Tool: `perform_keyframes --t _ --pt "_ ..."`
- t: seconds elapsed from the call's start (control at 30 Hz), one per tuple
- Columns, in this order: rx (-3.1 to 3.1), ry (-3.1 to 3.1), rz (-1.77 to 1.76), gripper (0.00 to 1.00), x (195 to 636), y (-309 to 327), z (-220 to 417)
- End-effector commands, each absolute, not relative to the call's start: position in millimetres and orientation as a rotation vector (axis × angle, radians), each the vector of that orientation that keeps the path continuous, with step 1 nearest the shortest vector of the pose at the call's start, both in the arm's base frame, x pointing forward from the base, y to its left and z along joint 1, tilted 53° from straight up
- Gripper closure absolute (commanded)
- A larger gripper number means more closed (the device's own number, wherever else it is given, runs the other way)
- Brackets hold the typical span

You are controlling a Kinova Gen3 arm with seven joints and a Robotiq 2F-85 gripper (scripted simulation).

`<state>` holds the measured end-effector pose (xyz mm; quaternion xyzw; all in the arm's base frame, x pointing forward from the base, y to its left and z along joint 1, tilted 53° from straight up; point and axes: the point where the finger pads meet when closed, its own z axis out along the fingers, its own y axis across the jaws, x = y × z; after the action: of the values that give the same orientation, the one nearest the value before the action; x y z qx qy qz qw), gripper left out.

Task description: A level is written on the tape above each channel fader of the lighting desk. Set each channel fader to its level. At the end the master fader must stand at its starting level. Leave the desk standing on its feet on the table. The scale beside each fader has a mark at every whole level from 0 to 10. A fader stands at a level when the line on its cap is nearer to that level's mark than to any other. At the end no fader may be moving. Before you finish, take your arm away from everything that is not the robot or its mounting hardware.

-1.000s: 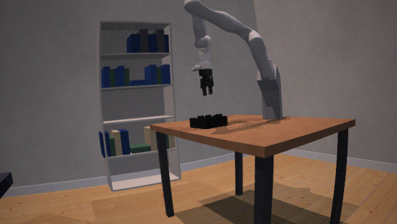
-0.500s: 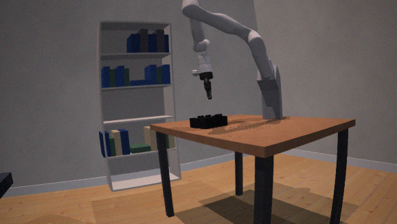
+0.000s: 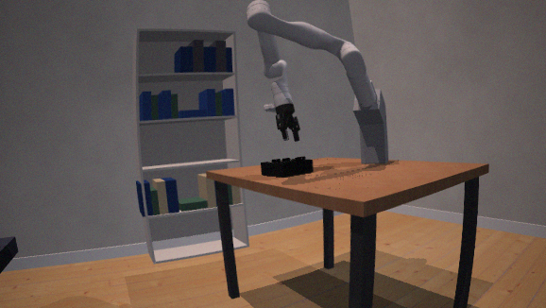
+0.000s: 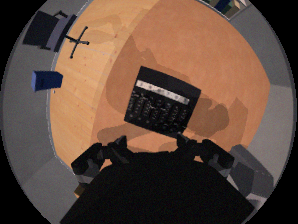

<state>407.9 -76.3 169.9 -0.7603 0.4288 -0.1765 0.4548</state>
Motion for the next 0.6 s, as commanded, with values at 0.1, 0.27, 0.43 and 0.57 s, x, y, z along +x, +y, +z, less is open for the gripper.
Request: perform_keyframes --t 0.1,0.27,0.43,0.57 --pt "-1.819 1.12 -0.356 0.0 410.1 -69.5 165.2" --pt "-1.742 1.2 -0.267 0.0 412.6 -62.5 163.6" --pt "-1.687 1.253 -0.205 0.0 414.2 -57.7 162.5" --pt "-1.662 1.278 -0.175 0.0 414.9 -55.5 162.0"
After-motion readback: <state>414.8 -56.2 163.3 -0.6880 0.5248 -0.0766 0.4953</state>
